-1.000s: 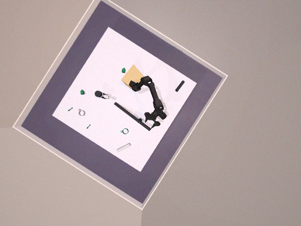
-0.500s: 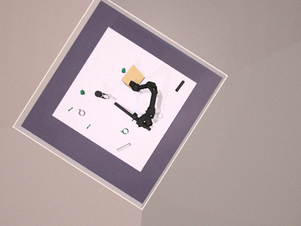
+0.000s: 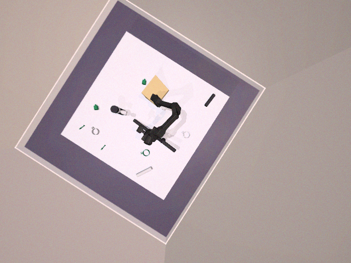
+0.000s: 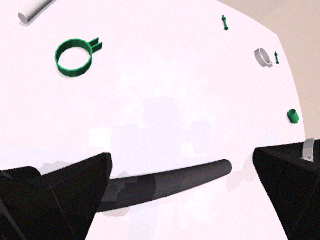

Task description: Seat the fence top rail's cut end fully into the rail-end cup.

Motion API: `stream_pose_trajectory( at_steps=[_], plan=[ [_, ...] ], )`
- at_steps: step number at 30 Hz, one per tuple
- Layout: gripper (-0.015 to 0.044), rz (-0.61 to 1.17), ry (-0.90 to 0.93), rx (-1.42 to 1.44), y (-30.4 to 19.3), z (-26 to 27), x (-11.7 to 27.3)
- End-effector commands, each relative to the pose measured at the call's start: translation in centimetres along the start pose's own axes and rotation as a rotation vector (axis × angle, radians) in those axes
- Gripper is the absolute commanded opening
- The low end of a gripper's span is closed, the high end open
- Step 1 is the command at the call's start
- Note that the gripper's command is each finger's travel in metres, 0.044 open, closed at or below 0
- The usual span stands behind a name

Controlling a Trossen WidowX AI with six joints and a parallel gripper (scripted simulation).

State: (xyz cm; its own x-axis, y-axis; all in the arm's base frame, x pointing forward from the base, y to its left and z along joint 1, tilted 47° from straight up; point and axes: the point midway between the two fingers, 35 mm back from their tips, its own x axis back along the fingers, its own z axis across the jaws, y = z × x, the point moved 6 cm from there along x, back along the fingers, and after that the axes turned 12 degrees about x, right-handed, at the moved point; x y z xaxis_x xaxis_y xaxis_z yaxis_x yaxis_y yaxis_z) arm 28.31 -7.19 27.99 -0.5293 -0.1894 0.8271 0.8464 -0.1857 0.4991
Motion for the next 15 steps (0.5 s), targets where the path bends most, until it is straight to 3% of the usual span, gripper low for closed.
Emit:
stream_pose_trajectory(
  at_steps=[1,9,15],
  plan=[
    [0.0440,0.071,0.212,0.014,-3.1,-6.6,-1.2],
    [0.0440,-0.101,0.413,-0.017,-6.4,-12.6,-0.4],
    [0.0440,-0.200,0.450,-0.034,-7.5,-14.5,0.2]
  ],
)
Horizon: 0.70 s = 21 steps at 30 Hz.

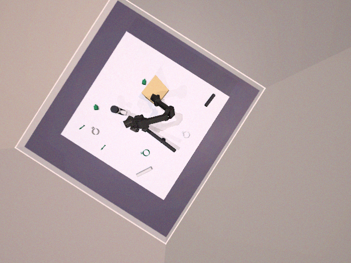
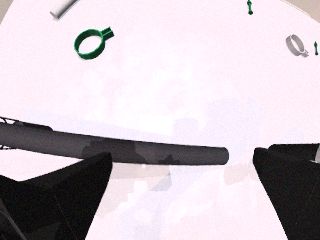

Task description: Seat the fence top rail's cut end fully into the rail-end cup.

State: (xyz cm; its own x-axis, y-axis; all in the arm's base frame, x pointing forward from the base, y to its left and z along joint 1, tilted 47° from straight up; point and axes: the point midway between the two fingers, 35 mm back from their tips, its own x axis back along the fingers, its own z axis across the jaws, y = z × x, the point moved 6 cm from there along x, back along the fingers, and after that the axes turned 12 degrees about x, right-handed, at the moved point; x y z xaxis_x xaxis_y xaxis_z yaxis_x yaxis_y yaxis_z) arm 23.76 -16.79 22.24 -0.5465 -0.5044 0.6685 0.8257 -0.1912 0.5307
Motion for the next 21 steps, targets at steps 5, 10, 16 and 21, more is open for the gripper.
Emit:
stream_pose_trajectory(
  at_steps=[5,10,16,21],
  plan=[
    [0.0440,-0.167,0.097,-0.014,-2.6,-3.0,2.0],
    [0.0440,-0.167,0.096,-0.002,-2.6,-3.1,2.0],
    [0.0440,-0.174,0.070,0.298,-3.9,-6.2,1.8],
    [0.0440,-0.184,0.045,0.663,-5.8,-9.6,1.5]
  ],
)
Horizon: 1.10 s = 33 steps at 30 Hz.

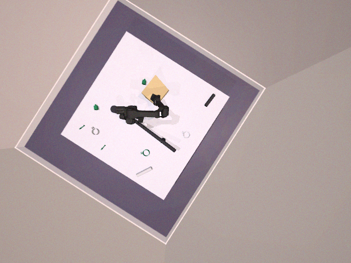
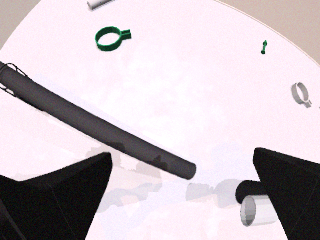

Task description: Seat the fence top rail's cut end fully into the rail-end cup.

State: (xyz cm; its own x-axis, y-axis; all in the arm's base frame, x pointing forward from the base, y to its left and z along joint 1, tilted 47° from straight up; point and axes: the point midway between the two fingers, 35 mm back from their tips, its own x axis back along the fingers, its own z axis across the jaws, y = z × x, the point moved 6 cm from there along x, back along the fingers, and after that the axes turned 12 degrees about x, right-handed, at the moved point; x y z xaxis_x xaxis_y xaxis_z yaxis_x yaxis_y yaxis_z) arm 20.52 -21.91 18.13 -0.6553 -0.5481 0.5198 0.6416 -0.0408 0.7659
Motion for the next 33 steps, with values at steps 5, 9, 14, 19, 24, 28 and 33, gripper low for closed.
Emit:
stream_pose_trajectory(
  at_steps=[5,9,14,19,24,28,33],
  plan=[
    [0.0440,-0.006,0.014,0.745,-6.0,-5.2,0.9],
    [0.0440,-0.016,0.018,0.935,-7.8,-6.3,1.0],
    [0.0440,-0.029,0.019,1.114,-9.5,-7.2,1.1],
    [0.0440,-0.045,0.018,1.294,-11.3,-8.0,1.1],
    [0.0440,-0.051,0.016,1.377,-11.9,-8.3,1.1],
    [0.0440,-0.051,0.016,1.377,-11.9,-8.3,1.1],
    [0.0440,-0.051,0.016,1.377,-11.9,-8.3,1.1]
  ],
)
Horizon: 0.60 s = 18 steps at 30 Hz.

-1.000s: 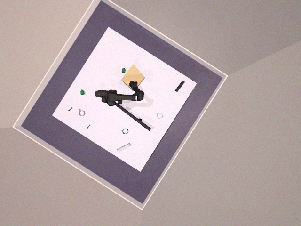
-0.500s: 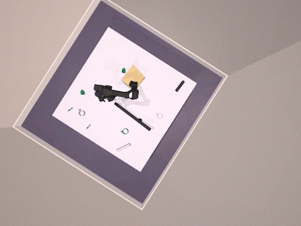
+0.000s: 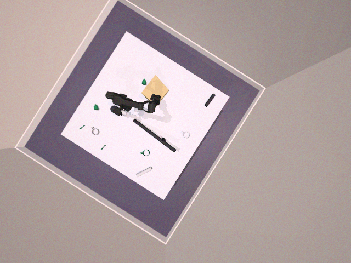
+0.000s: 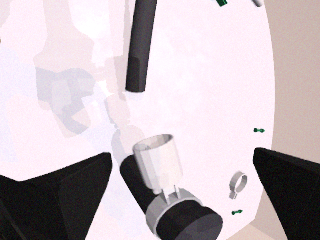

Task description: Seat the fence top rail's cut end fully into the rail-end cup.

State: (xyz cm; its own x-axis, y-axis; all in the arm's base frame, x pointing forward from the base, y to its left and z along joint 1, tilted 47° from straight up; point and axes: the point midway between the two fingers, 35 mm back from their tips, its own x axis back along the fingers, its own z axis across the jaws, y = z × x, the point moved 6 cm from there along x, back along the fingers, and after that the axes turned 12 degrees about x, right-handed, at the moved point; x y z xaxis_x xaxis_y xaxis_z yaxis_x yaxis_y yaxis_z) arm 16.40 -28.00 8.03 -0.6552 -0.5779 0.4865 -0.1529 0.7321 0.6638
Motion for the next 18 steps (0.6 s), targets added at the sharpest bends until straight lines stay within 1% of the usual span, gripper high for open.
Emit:
stream_pose_trajectory(
  at_steps=[1,11,16,18],
  plan=[
    [0.0440,-0.004,-0.001,0.197,-1.6,1.2,0.4],
    [0.0440,-0.004,-0.001,0.197,-1.6,1.3,0.3],
    [0.0440,-0.005,-0.002,0.197,-1.5,2.4,-1.6],
    [0.0440,-0.005,-0.002,0.197,-1.5,2.5,-1.8]
  ],
)
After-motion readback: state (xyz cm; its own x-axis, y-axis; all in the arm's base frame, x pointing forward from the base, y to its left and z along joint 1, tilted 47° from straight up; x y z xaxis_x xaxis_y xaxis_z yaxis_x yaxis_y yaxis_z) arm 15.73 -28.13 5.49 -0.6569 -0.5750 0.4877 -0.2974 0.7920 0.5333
